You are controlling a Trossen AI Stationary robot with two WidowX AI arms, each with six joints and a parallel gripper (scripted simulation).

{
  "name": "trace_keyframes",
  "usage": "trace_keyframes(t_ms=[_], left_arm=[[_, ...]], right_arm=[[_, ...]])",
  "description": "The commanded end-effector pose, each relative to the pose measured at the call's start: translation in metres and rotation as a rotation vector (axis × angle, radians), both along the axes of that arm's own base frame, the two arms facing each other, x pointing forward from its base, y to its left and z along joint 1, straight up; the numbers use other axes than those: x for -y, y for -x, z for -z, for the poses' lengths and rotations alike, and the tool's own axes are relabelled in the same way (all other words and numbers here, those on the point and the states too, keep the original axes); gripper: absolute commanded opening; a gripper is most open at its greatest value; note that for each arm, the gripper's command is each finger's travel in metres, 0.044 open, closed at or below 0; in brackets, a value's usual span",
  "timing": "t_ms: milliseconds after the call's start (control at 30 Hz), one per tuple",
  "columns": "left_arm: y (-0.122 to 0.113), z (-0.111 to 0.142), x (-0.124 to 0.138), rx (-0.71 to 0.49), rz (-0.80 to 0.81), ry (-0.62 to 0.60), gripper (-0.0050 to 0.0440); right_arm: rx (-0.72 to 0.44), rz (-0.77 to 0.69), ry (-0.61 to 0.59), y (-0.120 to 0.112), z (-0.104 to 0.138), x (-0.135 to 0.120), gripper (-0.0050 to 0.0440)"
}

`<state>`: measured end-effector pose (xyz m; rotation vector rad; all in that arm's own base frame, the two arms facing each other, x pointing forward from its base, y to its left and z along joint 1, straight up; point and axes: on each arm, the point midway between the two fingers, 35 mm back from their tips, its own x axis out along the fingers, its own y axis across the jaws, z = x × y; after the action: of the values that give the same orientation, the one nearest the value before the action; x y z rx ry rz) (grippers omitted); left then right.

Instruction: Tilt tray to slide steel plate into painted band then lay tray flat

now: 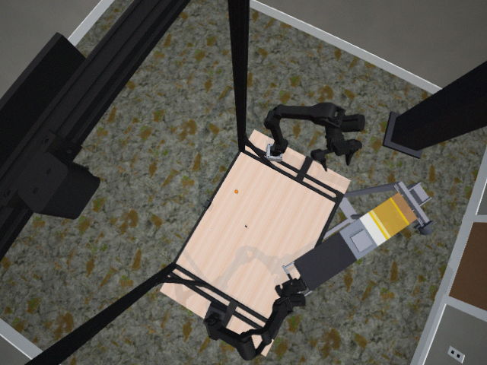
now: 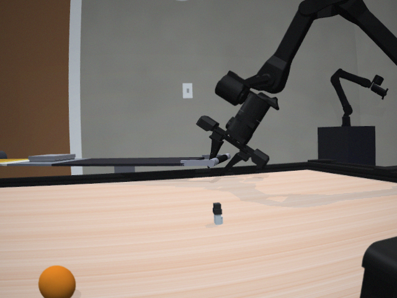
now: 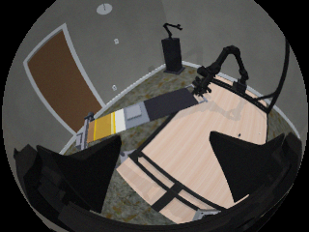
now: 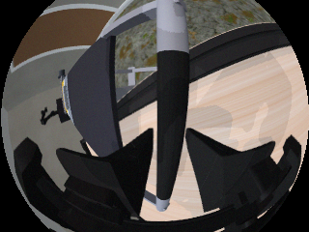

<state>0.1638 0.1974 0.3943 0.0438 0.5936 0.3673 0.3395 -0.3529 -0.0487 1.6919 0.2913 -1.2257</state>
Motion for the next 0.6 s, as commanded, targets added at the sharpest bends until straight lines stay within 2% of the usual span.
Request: trace_keyframes(t_ms=[0,100,133,500,567], left_arm=[[0.003,-0.002,-0.008,0.009,-0.005,-0.001,0.0440],[0.010,-0.001,-0.024,0.018,-0.024,0.013,0.0440],[0.012,0.000,-0.029,0.021,-0.030,0.017,0.0440],[0.051,0.007,-0.085,0.078,-0.108,0.056,0.0440],[0.051,0.007,-0.085,0.078,-0.108,0.056,0.0440]], right_arm=[[0.005,0.005,0.006,-0.003,0.000,0.003,0.0150],[0.005,0.005,0.006,-0.003,0.000,0.003,0.0150],[0.005,0.005,0.006,-0.003,0.000,0.003,0.0000],[0.005,0.005,0.006,-0.003,0.000,0.003,0.0000],[0.005,0.005,0.006,-0.003,0.000,0.003,0.0000]])
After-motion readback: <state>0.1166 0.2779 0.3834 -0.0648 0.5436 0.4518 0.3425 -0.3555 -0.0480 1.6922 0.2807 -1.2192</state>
